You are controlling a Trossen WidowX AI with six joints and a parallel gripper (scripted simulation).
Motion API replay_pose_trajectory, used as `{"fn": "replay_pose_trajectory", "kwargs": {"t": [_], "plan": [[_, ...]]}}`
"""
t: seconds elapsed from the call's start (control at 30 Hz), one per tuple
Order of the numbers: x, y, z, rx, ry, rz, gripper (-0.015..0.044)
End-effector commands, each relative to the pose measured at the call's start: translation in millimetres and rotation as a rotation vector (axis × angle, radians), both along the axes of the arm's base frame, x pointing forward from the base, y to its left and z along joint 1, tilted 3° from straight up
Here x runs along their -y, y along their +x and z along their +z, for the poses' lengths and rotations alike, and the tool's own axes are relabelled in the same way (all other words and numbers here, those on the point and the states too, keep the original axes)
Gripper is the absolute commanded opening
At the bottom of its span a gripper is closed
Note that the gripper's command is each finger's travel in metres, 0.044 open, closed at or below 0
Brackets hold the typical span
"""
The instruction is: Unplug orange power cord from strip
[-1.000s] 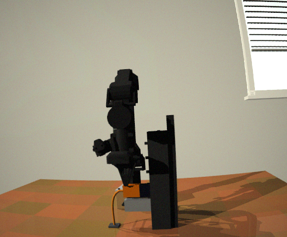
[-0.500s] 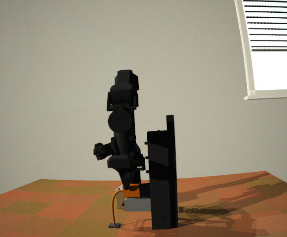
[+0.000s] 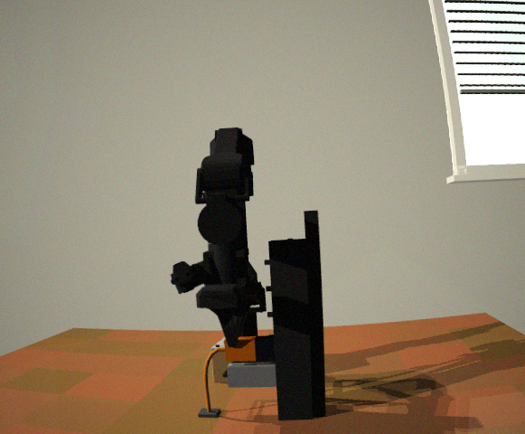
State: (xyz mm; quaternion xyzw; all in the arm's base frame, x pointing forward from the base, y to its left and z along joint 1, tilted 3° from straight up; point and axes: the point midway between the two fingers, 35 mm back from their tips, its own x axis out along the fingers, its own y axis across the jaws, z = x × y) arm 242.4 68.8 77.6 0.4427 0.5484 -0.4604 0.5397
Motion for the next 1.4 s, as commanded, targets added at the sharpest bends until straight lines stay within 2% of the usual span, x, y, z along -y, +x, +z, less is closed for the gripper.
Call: {"fn": "replay_pose_trajectory", "kwargs": {"t": [0.0,0.9,1.37], "plan": [[2,2,0,0.005,0.001,0.001,0.0000],[46,10,1,0.003,-0.002,-0.002,0.0000],[38,8,0,0.000,-0.001,-0.004,0.0367]]}}
